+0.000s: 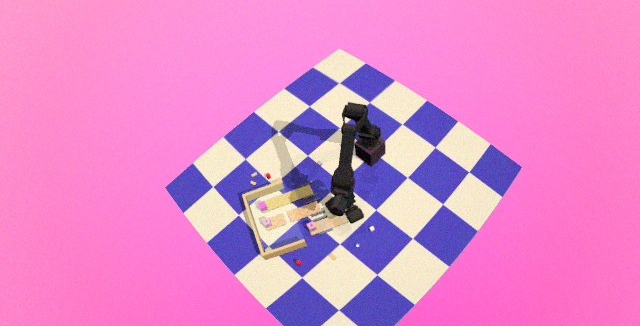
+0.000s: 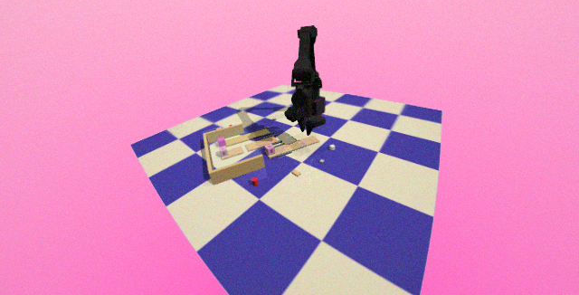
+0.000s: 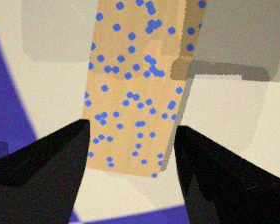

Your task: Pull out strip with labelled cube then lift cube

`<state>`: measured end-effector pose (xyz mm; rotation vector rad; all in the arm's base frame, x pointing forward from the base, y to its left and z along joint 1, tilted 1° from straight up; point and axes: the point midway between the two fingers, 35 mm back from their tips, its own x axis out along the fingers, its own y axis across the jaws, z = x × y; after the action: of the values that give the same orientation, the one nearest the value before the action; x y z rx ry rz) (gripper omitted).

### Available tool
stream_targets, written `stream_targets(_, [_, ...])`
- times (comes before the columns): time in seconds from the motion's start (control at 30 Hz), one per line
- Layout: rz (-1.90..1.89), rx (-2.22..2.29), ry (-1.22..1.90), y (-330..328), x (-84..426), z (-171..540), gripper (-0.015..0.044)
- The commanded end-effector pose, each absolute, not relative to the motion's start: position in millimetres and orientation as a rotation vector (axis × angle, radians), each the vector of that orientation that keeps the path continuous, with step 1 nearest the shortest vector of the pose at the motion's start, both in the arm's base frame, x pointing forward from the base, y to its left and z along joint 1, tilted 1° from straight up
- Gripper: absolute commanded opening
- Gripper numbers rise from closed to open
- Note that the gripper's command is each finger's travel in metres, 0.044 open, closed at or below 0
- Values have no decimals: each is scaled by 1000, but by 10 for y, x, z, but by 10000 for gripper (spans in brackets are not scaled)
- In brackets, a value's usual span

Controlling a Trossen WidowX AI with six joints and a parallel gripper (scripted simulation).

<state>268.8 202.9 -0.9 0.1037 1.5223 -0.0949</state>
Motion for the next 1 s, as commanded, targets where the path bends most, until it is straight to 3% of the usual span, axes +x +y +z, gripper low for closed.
stream_targets(0.0, [-77,88,1523,1994,2836,17,289])
stream_targets(0.2, [-78,88,1521,1944,3038,56,440])
stream_targets(0.97, [-79,87,1514,1741,3797,202,440])
